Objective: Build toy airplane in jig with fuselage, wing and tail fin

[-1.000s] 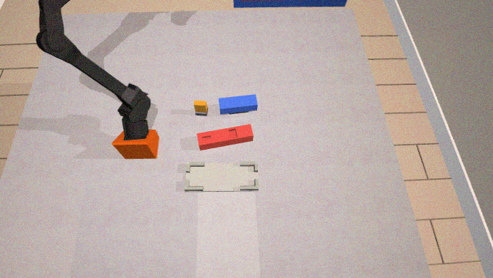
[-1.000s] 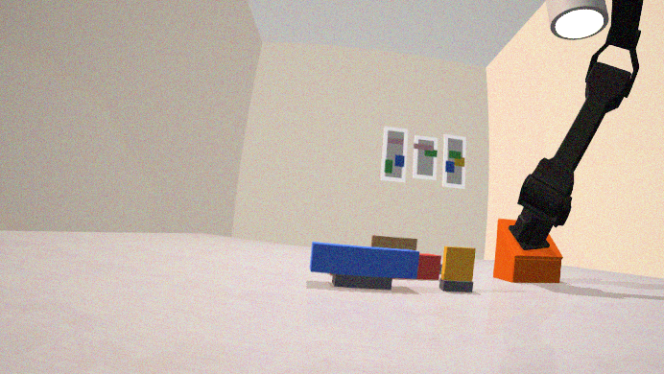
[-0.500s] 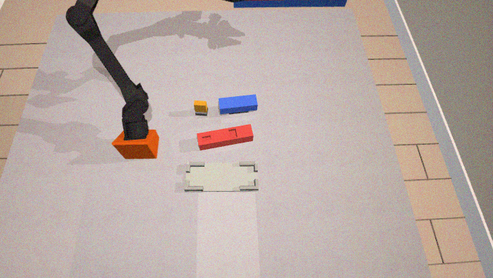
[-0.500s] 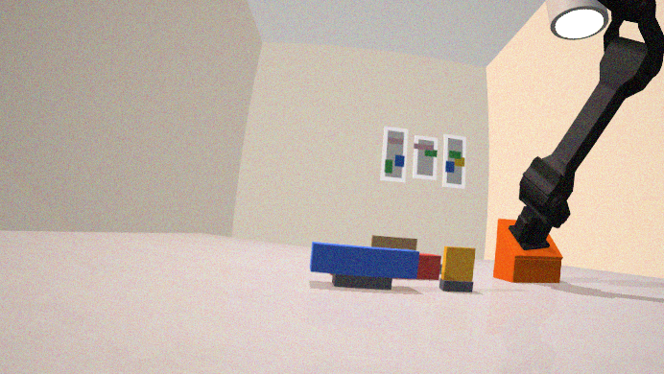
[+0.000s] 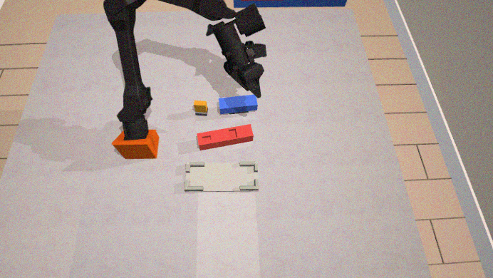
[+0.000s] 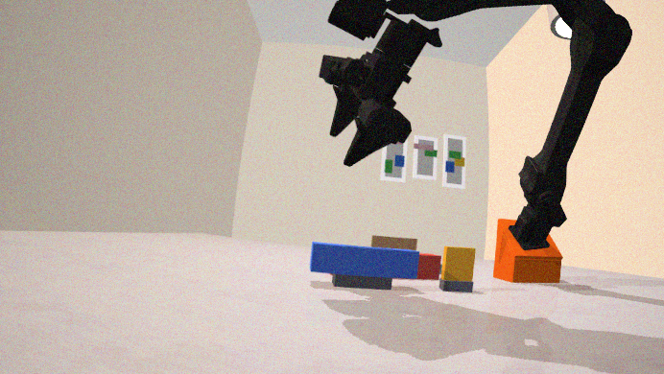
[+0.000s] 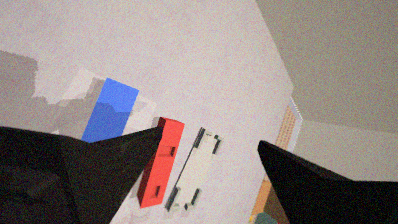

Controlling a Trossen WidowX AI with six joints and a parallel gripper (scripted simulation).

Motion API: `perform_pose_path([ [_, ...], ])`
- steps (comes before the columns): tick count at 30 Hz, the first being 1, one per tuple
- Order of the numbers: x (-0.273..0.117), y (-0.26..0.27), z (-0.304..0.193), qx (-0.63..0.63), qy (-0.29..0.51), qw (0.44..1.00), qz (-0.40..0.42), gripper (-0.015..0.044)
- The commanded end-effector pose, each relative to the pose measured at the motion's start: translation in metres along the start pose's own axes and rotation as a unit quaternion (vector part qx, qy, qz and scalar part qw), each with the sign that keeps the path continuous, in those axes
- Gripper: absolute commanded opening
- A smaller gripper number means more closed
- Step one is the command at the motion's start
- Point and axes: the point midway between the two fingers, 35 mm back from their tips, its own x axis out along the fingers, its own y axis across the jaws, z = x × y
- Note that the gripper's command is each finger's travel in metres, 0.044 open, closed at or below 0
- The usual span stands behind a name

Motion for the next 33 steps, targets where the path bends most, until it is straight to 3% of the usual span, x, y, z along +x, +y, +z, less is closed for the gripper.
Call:
perform_pose_path([
  [1,0.035,-0.004,-0.055,0.029,0.091,0.988,0.125,0.0440],
  [7,0.048,0.002,-0.109,0.122,0.126,0.933,0.314,0.0440],
  [16,0.050,0.003,-0.110,0.125,0.125,0.931,0.320,0.0440],
  [21,0.087,0.034,-0.118,0.125,0.125,0.931,0.320,0.0440],
  [33,0.100,0.045,-0.120,0.125,0.124,0.931,0.321,0.0440],
])
